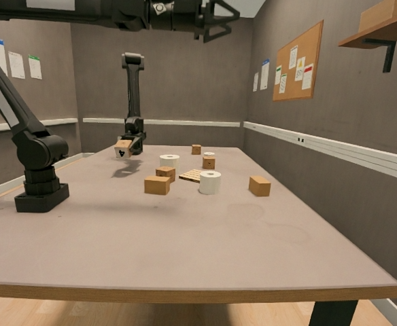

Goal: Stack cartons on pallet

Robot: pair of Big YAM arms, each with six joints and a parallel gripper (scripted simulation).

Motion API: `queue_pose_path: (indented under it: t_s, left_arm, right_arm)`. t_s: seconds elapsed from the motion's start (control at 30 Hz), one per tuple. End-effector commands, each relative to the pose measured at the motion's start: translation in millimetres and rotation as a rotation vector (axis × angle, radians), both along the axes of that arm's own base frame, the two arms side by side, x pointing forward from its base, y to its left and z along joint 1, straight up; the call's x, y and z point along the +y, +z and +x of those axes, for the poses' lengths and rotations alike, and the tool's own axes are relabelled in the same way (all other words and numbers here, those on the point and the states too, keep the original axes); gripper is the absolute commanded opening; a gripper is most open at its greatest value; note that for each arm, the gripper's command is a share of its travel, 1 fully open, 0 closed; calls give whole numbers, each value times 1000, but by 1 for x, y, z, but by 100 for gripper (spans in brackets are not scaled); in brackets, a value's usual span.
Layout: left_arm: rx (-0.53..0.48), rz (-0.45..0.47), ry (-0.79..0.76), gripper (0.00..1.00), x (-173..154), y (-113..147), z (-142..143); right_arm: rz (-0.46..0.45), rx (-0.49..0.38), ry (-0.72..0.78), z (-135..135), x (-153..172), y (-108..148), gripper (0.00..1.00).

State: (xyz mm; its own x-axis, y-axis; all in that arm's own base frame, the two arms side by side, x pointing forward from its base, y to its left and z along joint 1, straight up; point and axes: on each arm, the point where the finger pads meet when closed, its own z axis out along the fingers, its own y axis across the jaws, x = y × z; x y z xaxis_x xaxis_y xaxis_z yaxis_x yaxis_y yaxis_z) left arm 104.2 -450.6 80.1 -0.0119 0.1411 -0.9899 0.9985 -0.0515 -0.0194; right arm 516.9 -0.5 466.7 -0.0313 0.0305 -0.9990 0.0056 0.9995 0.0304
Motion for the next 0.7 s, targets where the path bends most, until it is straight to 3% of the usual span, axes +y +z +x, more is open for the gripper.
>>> queue_pose_path:
  t_s: [0.0,0.2,0.53,0.63,0.67]
  left_arm:
    - [-40,-22,0,50,-15,21,6]
    - [-41,89,-8,50,-12,15,-1]
    - [-29,473,30,50,-19,25,0]
    - [-11,636,42,50,-15,15,-1]
    - [-11,636,42,50,-15,15,-1]
  right_arm:
    - [-39,-48,4,1,-1,41,100]
    - [-33,-72,7,1,1,50,100]
    - [-31,-73,7,1,0,51,100]
    - [-31,-73,7,1,0,51,100]
    - [-31,-73,7,1,0,51,100]
